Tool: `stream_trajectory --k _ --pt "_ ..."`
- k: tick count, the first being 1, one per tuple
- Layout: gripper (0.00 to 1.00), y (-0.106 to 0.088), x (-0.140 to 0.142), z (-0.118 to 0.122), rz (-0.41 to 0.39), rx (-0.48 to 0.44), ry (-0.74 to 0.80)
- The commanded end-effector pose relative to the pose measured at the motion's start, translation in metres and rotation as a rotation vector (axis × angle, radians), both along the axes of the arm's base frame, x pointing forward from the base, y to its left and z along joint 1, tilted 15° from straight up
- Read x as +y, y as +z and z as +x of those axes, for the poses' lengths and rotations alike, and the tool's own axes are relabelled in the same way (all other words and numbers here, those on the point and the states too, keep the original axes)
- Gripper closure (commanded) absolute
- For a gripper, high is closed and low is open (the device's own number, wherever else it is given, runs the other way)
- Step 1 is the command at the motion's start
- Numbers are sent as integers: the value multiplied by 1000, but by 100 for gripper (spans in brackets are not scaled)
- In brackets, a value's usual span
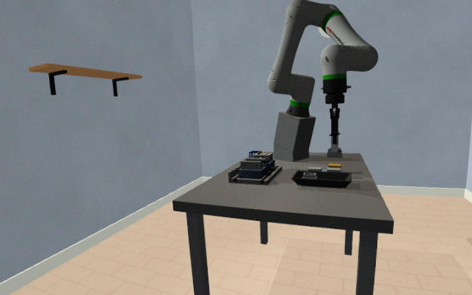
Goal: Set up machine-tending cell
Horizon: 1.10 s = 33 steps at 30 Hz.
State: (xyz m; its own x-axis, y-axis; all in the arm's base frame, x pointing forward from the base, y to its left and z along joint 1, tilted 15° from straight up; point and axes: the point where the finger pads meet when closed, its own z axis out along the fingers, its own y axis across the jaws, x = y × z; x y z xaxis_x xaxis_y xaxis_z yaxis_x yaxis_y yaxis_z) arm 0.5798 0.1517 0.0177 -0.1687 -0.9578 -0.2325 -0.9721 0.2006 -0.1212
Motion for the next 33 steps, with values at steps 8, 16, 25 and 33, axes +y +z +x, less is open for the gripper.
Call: stream_trajectory --k 8,16,25,33 --pt "100 0 0 0 0 0 0" --pt "100 -3 1 1 0 0 0" --pt "100 -10 2 2 0 0 0" --pt "100 -20 4 4 0 0 0"
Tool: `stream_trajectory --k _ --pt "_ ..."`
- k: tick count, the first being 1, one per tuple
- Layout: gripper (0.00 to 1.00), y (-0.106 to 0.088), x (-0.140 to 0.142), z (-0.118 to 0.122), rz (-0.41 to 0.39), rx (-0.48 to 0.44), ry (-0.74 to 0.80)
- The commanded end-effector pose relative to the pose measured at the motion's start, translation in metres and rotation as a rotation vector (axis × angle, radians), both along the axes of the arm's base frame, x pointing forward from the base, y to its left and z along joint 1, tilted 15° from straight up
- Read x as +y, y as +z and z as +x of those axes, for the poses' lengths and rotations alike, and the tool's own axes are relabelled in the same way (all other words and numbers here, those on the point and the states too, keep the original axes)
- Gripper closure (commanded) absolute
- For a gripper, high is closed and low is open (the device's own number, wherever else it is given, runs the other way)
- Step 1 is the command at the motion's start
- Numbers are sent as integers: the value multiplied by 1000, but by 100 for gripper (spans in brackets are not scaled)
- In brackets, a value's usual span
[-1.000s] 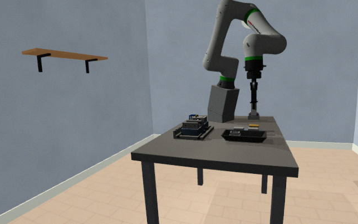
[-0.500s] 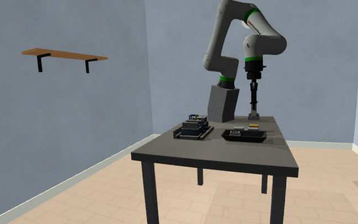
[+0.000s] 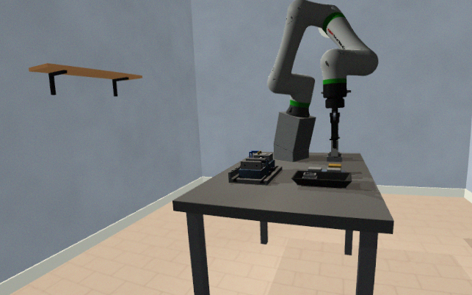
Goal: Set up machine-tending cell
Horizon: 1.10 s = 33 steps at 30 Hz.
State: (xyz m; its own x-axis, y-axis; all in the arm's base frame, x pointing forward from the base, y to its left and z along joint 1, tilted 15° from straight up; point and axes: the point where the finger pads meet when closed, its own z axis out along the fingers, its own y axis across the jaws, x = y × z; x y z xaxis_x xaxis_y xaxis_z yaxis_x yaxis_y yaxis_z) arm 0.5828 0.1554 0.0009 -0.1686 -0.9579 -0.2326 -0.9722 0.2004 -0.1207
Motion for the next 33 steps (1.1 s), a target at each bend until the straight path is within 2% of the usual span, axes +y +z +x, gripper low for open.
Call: stream_trajectory --k 1,33 --pt "100 -4 1 1 0 0 0" --pt "100 -57 12 11 0 0 0"
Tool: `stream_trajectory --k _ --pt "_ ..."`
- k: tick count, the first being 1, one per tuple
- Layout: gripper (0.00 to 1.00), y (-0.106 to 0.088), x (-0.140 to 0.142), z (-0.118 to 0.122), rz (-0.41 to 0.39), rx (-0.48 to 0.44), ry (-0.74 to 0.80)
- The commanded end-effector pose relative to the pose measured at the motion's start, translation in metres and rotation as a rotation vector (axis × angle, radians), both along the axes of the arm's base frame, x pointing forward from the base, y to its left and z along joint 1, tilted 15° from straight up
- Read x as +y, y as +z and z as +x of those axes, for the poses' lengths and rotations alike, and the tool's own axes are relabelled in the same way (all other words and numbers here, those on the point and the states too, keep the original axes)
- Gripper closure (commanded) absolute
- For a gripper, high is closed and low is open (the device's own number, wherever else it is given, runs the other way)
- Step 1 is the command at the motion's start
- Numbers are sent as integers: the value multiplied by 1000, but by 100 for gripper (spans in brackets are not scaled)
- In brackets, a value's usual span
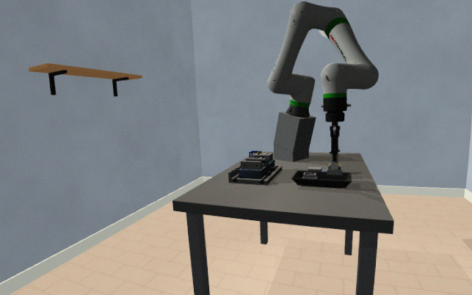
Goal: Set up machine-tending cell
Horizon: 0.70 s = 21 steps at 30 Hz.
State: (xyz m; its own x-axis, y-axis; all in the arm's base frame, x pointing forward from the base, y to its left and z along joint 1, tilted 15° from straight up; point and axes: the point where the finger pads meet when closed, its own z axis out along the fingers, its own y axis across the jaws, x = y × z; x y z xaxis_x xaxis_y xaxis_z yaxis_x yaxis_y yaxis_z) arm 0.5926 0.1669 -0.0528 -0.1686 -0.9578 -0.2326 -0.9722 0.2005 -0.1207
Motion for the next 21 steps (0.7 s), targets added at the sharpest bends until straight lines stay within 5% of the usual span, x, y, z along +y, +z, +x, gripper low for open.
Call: stream_trajectory --k 1,21 --pt "100 -5 1 1 0 0 0" --pt "100 -23 5 4 0 0 0"
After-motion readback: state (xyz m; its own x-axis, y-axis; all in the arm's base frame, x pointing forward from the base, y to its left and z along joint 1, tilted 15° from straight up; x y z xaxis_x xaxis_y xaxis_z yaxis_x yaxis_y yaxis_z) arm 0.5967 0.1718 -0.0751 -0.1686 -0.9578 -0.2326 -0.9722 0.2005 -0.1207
